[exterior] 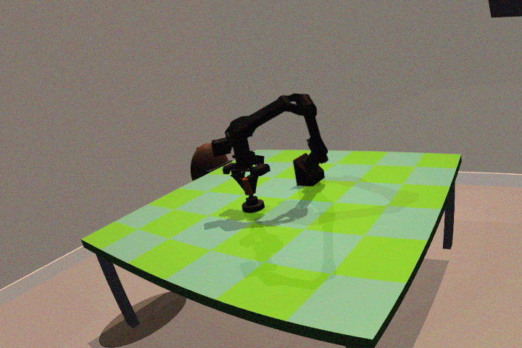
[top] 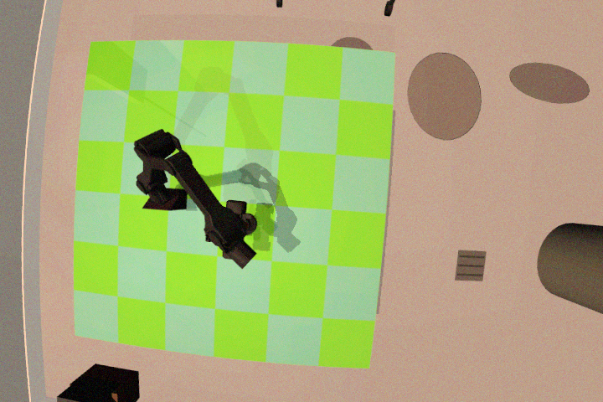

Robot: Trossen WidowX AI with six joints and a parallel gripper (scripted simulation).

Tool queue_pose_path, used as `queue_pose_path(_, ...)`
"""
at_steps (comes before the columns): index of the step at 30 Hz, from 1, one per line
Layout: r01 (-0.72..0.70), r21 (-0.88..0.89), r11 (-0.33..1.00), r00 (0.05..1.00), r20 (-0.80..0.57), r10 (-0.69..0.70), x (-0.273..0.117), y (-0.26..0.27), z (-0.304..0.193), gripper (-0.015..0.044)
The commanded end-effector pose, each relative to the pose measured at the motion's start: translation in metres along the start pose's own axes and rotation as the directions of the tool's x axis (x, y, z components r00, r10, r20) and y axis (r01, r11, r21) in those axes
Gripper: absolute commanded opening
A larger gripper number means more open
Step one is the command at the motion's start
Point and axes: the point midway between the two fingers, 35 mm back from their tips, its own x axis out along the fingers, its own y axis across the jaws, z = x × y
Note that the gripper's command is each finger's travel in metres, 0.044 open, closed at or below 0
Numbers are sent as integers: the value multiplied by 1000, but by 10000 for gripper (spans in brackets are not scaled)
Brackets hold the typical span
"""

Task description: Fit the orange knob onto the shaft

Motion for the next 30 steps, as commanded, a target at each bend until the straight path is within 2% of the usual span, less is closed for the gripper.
queue_pose_path(1, -3, 6, 1000, 1000, 0, 3, 0, 1, 1, 0)
queue_pose_path(30, -3, 58, 998, 1000, 0, 3, 0, 1, 1, 0)
